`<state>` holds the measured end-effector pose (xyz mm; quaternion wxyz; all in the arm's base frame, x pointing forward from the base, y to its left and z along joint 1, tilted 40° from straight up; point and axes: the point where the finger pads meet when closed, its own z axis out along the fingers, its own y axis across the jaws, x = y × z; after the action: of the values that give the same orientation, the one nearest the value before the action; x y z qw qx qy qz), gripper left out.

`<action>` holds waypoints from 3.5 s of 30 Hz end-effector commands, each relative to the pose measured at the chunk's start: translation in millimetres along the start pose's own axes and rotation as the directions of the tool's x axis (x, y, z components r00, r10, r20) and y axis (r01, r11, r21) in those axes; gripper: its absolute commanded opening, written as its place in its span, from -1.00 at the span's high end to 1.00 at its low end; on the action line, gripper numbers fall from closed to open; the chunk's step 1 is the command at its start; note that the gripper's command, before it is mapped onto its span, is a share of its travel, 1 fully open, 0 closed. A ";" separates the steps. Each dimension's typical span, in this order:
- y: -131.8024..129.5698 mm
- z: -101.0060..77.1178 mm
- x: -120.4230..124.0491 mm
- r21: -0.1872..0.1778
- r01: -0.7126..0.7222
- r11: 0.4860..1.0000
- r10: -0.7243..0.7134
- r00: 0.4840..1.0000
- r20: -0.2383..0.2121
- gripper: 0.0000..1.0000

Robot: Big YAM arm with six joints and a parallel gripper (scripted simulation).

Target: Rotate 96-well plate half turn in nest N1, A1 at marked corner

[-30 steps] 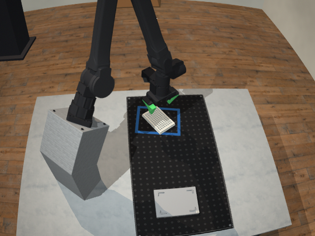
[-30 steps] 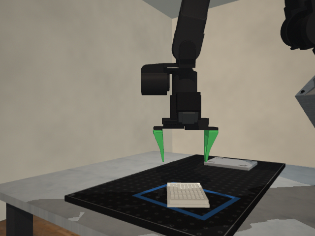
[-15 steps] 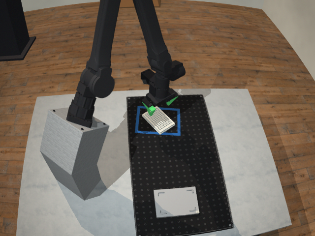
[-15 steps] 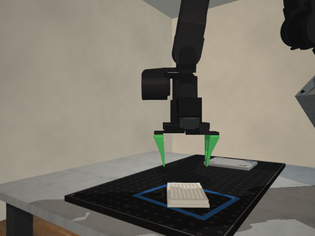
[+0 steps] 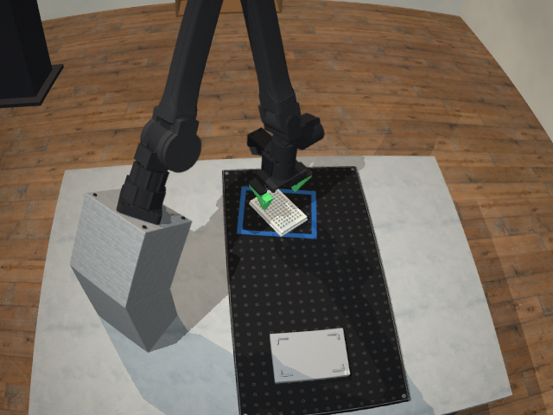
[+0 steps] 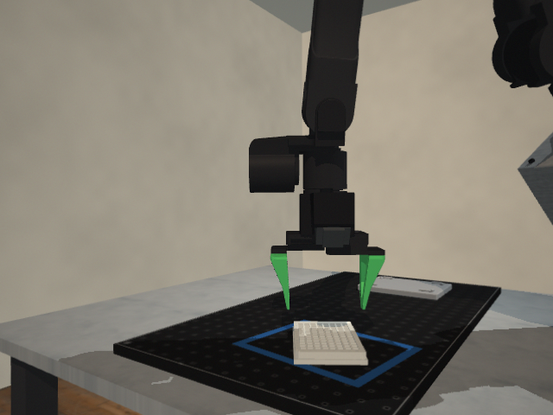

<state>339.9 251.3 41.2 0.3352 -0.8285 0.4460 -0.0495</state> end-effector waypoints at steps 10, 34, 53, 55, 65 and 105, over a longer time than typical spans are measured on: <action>-6.1 19.1 -4.4 0.013 0.000 1.000 0.000 1.000 0.007 -1.00; -3.3 45.9 -0.1 0.010 0.000 1.000 0.000 1.000 0.001 -1.00; -3.3 45.9 -0.1 0.010 0.000 1.000 0.000 1.000 0.001 1.00; -3.3 45.9 -0.1 0.010 0.000 1.000 0.000 1.000 0.001 1.00; -3.3 45.9 -0.1 0.010 0.000 1.000 0.000 1.000 0.001 1.00; -3.0 1.2 1.5 0.012 0.006 1.000 -0.006 1.000 -0.001 1.00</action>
<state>346.6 257.3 38.1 0.3426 -0.8254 0.4455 -0.0540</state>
